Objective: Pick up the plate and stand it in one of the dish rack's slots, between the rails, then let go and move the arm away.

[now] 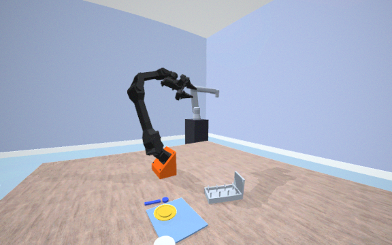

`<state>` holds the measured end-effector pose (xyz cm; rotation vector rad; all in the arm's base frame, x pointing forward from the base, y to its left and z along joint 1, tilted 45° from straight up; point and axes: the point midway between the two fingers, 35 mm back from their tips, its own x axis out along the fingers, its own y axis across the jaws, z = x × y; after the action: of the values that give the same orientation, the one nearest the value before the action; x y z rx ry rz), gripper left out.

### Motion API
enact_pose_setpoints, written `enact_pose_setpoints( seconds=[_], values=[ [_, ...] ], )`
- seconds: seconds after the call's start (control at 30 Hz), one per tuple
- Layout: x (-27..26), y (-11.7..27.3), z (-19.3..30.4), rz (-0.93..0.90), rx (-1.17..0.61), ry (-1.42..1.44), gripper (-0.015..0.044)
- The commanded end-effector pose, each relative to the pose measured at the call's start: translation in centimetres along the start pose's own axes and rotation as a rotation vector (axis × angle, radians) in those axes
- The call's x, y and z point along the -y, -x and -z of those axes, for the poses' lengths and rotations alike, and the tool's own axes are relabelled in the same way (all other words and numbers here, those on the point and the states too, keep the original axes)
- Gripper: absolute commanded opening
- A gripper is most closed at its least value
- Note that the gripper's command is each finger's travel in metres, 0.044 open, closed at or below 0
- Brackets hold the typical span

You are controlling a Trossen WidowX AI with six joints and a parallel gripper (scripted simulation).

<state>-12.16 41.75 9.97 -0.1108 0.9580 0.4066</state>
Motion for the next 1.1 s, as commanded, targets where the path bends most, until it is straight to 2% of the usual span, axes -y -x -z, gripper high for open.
enact_pose_setpoints(
  seconds=[0.0,0.27,0.57,0.8,1.07],
  values=[
    [2.5,-3.2,-5.9,0.091,0.021,-0.002,0.04],
    [9.3,-8.5,-14.8,0.275,0.025,-0.012,0.04],
    [20.5,-12.4,-22.4,0.493,-0.03,-0.022,0.04],
    [31.1,-13.1,-25.4,0.651,-0.125,-0.049,0.04],
    [43.6,-12.0,-25.7,0.817,-0.282,-0.078,0.04]
  ],
)
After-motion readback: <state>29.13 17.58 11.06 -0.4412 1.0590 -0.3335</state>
